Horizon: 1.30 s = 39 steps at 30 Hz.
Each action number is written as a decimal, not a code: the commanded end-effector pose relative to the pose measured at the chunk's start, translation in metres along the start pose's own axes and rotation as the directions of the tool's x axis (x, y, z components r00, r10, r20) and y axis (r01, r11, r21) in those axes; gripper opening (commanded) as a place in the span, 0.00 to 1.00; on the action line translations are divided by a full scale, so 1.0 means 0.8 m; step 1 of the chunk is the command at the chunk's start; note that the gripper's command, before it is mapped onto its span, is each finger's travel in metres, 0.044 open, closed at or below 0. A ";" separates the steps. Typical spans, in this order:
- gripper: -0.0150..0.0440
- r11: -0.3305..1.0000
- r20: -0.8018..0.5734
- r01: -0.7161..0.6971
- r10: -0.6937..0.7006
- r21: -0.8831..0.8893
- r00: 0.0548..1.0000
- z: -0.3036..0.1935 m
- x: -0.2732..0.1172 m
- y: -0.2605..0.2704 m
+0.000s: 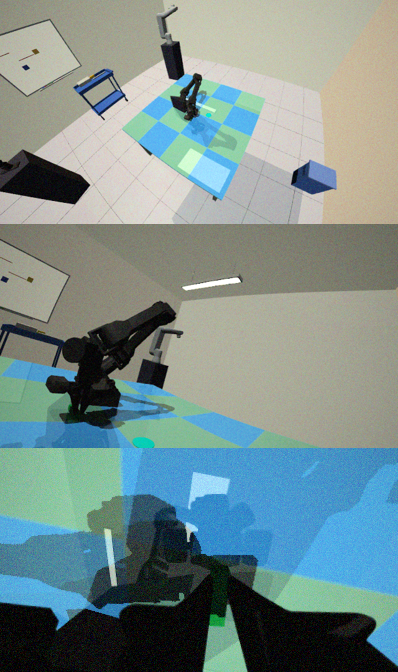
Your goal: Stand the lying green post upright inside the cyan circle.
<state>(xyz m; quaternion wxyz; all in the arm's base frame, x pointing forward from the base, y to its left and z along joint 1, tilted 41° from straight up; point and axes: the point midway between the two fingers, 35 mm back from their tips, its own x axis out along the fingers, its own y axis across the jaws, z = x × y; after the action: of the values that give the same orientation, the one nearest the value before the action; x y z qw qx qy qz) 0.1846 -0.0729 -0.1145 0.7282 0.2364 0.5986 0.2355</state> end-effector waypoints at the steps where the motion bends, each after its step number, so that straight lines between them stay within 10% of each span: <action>1: 0.29 1.000 0.005 0.013 -0.013 -0.012 1.000 0.005 -0.015 -0.005; 39: 0.29 1.000 0.001 0.018 -0.018 0.010 1.000 0.009 -0.143 0.001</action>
<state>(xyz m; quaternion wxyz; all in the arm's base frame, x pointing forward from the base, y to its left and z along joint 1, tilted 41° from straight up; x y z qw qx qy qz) 0.1676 -0.1425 -0.0305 0.7303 0.2338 0.5985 0.2317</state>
